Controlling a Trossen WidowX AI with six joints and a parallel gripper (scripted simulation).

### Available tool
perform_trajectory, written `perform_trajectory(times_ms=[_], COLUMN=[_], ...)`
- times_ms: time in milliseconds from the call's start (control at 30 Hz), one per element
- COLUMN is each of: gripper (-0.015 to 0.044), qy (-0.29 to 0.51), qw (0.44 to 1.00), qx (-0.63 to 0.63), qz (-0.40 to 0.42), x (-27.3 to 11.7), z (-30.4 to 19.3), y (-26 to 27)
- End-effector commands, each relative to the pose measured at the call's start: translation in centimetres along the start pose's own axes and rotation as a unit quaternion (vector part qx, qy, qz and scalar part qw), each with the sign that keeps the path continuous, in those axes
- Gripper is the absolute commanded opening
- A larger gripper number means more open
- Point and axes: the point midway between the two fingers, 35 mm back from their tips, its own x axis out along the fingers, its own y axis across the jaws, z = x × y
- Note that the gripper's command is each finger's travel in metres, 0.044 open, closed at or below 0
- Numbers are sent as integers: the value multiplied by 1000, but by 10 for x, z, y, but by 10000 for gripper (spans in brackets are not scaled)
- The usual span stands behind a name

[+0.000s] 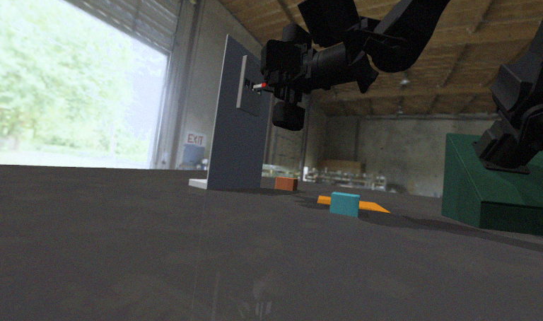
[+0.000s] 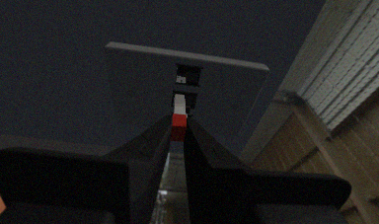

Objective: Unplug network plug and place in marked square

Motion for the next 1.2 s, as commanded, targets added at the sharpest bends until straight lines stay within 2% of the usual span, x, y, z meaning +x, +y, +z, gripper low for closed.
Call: perform_trajectory(times_ms=[0, 1167], gripper=[0, 0], qy=[3, 4], qw=[1000, 1000], qx=[0, 0], qz=[0, 0], x=[-3, -21], z=[-2, -1], y=[1, 1])
